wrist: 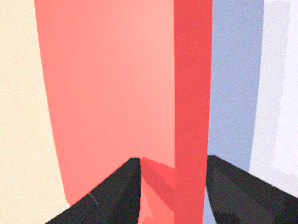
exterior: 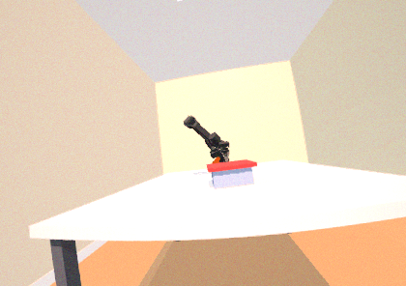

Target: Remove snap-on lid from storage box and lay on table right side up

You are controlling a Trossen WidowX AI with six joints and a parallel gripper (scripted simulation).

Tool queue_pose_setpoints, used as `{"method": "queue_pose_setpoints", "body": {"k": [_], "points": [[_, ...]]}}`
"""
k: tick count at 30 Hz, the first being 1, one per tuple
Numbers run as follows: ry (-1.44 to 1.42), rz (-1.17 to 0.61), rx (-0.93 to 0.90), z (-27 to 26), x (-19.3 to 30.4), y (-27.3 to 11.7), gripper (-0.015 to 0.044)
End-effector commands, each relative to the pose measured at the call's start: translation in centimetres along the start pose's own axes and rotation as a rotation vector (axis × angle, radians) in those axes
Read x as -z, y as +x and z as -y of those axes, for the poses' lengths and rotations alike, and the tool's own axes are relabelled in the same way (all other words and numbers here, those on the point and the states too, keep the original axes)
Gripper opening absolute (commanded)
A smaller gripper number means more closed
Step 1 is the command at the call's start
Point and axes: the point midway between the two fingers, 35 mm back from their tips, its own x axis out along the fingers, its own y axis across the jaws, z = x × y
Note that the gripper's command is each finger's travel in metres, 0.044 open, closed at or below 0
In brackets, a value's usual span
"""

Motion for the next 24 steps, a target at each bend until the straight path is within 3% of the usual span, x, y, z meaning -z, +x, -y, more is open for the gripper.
{"method": "queue_pose_setpoints", "body": {"k": [1, 24], "points": [[0.002, 0.001, -0.009, -0.35, 0.04, -0.30, 0.0000], [0.002, 0.000, -0.009, -0.69, 0.04, -0.62, 0.0000]]}}
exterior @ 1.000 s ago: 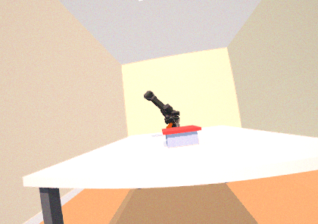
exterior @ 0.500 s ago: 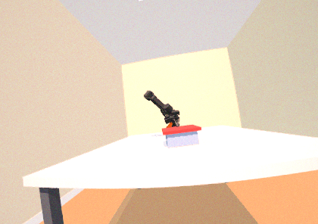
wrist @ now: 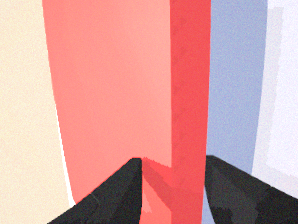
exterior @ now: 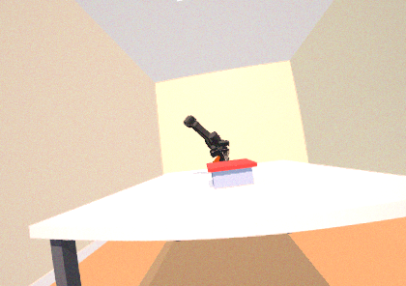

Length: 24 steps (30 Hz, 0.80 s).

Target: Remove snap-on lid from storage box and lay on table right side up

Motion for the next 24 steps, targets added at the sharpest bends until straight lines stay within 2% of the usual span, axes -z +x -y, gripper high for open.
{"method": "queue_pose_setpoints", "body": {"k": [1, 24], "points": [[0.003, 0.001, -0.006, -0.29, 0.02, -0.23, 0.0000], [0.000, 0.000, -0.005, -0.36, 0.04, -0.10, 0.0000]]}}
